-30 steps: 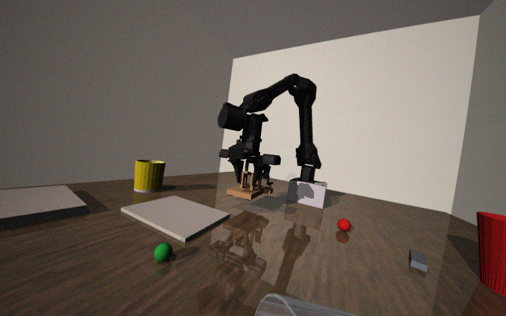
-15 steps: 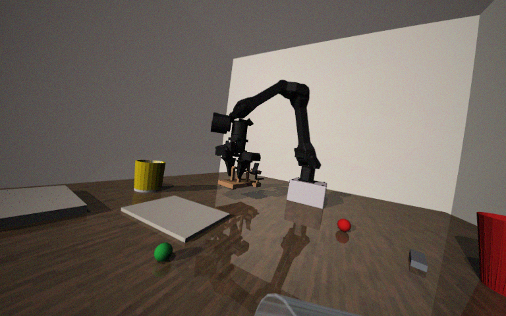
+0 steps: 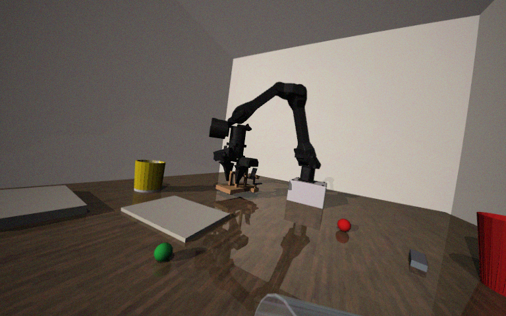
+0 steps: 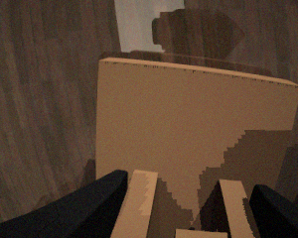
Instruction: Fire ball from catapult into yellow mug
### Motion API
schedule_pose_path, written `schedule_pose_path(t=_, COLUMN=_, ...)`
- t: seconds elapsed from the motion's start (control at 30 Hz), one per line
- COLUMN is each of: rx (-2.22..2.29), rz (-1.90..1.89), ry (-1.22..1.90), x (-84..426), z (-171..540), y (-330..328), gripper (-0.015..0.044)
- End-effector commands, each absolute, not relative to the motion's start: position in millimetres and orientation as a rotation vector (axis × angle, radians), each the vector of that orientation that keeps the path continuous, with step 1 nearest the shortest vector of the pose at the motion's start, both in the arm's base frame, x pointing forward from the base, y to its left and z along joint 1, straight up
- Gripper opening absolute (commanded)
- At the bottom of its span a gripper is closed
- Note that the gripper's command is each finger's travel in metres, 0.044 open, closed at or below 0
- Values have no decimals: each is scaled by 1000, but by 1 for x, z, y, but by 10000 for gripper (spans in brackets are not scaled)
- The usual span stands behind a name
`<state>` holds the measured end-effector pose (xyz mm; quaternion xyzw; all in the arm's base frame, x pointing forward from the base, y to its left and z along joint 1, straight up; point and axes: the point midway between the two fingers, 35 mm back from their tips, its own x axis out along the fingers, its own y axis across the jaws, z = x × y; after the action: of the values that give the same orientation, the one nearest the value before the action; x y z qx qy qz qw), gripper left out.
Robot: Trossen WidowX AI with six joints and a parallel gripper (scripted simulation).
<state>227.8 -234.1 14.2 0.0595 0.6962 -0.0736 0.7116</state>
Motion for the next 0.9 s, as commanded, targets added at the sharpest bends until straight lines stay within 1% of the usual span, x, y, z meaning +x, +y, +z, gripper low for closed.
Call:
schedule_pose_path(t=0.0, rx=131, rz=-157, ry=1546, x=227, z=6, y=-234, gripper=0)
schedule_pose_path(t=0.4, rx=131, rz=-157, ry=1546, x=227, z=-13, y=-234, gripper=0)
schedule_pose_path(t=0.6, rx=131, rz=-164, ry=1543, x=228, z=-7, y=-235, gripper=0)
schedule_pose_path(t=0.87, rx=131, rz=-164, ry=1543, x=228, z=-7, y=-235, gripper=210)
